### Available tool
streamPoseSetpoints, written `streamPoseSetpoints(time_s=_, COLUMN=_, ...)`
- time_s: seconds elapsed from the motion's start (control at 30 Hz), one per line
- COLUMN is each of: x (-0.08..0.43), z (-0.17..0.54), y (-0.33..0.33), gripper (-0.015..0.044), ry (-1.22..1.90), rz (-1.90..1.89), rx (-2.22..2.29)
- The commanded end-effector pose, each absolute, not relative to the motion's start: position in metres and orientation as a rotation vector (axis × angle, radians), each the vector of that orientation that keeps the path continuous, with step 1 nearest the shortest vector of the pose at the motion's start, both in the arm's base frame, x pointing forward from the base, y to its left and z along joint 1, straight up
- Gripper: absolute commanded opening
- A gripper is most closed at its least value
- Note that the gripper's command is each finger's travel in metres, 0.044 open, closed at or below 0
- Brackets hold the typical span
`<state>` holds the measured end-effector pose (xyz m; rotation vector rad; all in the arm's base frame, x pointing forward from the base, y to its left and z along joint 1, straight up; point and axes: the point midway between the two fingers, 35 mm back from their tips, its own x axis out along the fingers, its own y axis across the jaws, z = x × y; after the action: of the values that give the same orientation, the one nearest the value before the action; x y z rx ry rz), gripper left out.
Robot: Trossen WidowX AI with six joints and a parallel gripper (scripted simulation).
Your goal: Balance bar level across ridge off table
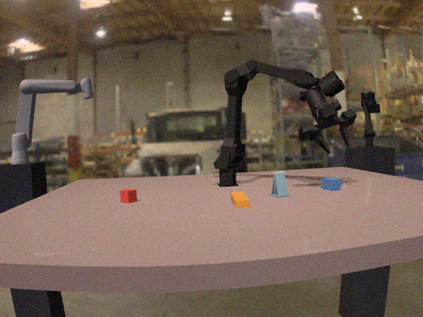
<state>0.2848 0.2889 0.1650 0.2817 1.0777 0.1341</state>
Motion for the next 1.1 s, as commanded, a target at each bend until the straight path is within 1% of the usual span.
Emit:
streamPoseSetpoints(time_s=0.0, x=0.299, z=0.163, y=0.276, gripper=0.0315, ry=1.094, rz=0.114, rx=0.254)
streamPoseSetpoints(time_s=0.57, x=0.352, z=0.153, y=0.199, gripper=0.0315, ry=1.177, rz=0.016, rx=0.148)
streamPoseSetpoints(time_s=1.07, x=0.382, z=0.142, y=0.124, gripper=0.0315, ry=1.292, rz=-0.037, rx=0.072)
